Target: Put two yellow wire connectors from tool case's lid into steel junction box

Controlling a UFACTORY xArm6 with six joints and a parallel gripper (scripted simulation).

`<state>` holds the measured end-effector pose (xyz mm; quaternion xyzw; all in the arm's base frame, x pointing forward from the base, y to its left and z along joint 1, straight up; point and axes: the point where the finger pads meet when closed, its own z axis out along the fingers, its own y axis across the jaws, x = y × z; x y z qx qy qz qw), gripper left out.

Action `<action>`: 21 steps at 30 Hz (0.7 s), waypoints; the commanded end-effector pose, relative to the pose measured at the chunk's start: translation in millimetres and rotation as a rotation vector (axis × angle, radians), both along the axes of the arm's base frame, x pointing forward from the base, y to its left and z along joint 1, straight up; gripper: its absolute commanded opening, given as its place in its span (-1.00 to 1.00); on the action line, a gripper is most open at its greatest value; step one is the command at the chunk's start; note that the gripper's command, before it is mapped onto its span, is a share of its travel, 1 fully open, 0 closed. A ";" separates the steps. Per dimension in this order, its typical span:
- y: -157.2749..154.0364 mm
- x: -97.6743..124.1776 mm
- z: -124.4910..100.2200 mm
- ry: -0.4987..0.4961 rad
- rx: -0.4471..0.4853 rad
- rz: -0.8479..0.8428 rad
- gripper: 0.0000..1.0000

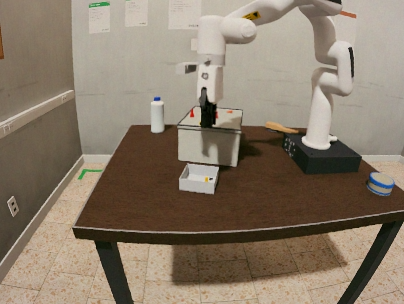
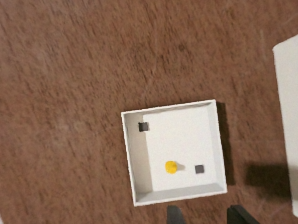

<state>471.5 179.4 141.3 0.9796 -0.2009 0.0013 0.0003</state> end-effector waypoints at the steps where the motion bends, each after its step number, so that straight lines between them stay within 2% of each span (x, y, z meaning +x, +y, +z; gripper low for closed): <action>1: -0.1 -0.3 18.1 0.001 0.000 0.000 -0.40; 21: -1.8 0.1 18.0 0.001 0.000 0.013 -0.40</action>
